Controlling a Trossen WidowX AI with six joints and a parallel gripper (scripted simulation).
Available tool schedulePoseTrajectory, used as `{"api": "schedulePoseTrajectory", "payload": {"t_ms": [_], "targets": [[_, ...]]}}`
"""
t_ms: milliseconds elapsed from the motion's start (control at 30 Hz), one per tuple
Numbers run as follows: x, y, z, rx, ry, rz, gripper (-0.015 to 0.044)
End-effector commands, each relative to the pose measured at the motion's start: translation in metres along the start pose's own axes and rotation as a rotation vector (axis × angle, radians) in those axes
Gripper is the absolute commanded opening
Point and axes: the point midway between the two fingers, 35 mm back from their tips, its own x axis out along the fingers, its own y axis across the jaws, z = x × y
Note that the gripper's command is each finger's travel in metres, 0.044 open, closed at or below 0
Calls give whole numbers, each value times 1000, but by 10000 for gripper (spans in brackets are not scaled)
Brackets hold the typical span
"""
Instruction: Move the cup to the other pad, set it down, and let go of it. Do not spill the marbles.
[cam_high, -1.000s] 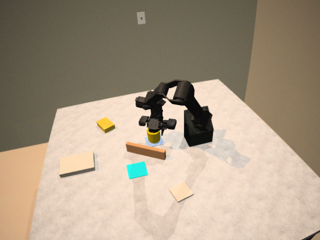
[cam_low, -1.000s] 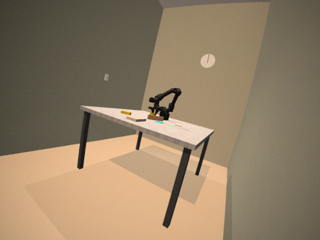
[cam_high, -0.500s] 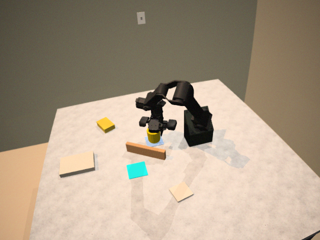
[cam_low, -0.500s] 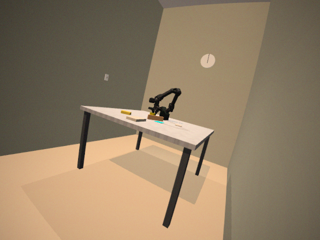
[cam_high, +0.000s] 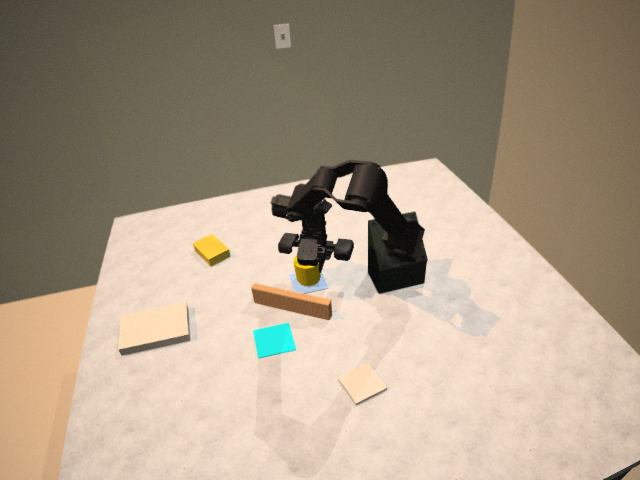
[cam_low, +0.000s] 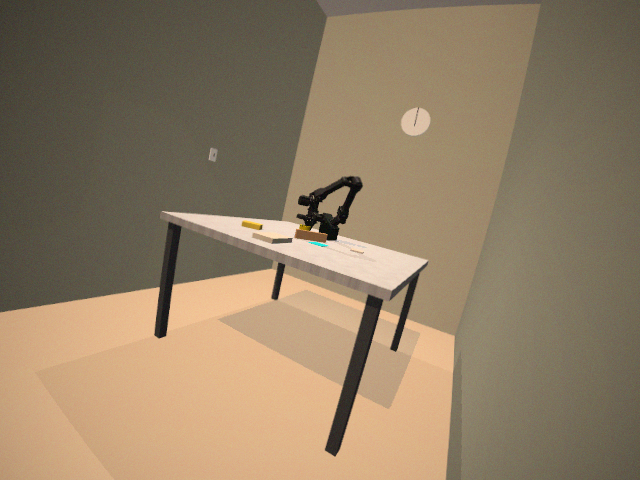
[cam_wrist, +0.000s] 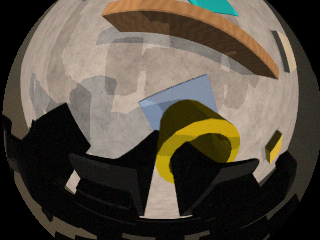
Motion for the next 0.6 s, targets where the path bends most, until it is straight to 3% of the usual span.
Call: {"api": "schedulePoseTrajectory", "payload": {"t_ms": [0,567], "targets": [[-4,-1,0,-1,1,-1,0],[-66,-2,-1,6,1,-1,0]]}}
